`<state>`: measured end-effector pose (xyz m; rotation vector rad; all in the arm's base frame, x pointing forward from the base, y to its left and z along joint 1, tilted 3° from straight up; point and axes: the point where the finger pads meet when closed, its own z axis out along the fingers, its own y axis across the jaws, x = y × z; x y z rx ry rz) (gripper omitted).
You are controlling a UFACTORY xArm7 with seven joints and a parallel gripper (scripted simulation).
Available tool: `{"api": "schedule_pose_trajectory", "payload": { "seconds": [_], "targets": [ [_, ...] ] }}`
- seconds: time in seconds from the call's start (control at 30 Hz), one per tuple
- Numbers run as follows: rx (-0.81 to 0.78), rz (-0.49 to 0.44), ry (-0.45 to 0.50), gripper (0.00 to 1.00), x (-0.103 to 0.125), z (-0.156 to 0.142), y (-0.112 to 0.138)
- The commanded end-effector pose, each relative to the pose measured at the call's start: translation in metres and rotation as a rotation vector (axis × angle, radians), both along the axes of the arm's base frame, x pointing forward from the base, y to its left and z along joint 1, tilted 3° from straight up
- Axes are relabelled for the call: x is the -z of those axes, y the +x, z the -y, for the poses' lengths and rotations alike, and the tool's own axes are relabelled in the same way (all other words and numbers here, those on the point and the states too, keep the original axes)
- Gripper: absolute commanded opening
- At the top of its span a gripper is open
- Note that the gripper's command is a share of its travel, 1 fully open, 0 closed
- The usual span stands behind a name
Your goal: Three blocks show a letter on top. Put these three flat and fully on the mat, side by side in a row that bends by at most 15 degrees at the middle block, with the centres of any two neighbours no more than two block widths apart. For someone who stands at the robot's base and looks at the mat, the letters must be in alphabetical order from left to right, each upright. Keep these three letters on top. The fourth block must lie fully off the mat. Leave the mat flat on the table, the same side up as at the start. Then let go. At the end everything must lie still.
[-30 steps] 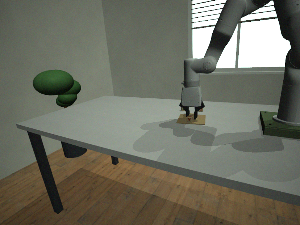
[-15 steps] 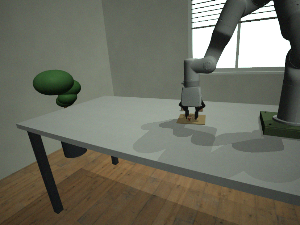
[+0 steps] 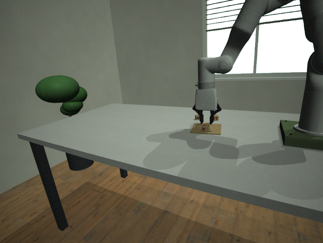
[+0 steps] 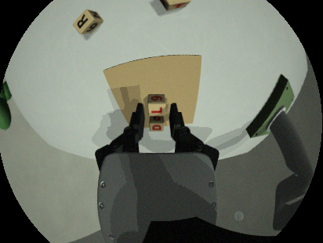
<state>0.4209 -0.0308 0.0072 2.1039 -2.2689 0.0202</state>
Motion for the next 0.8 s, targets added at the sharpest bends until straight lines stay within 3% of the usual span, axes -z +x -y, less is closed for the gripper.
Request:
{"api": "schedule_pose_trajectory", "payload": {
  "seconds": [0.0, 0.27, 0.57, 0.6, 0.77],
  "targets": [
    [0.000, 0.006, 0.000, 0.42, -0.023, -0.001, 0.003],
    [0.000, 0.006, 0.000, 0.42, -0.060, -0.002, 0.003],
    [0.000, 0.006, 0.000, 0.42, -0.068, -0.003, 0.003],
    [0.000, 0.006, 0.000, 1.00, -0.068, -0.003, 0.003],
    [0.000, 0.006, 0.000, 1.00, -0.068, -0.003, 0.003]
  ]
}}
